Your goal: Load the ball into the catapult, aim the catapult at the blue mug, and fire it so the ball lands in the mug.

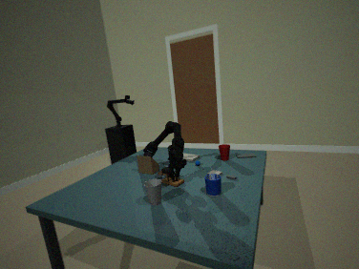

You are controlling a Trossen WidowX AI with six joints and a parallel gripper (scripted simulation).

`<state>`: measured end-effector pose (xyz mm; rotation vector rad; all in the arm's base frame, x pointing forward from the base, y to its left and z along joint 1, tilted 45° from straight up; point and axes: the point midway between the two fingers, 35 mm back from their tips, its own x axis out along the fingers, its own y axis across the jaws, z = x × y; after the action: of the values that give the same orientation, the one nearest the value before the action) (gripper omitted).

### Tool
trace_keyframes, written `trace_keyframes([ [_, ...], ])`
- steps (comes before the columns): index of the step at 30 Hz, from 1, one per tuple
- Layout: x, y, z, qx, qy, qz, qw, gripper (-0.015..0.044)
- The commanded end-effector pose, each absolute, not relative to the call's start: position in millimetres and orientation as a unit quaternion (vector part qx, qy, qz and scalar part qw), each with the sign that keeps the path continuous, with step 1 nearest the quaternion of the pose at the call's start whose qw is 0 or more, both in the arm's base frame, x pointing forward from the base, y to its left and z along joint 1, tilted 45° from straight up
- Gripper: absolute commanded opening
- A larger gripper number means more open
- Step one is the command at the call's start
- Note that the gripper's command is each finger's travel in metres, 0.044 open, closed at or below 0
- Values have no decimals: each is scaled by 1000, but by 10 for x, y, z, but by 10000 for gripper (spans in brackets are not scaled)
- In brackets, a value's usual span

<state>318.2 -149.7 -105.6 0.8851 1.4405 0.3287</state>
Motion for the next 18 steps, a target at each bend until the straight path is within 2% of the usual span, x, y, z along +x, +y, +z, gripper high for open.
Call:
trace_keyframes([
  [1, 3187, -1503, -1052, 389, 633, 145, 653, 0],
  [2, 3187, -1503, -1052, 389, 633, 145, 653, 0],
  [18, 3181, -1583, -984, 389, 634, 145, 653, 420],
])
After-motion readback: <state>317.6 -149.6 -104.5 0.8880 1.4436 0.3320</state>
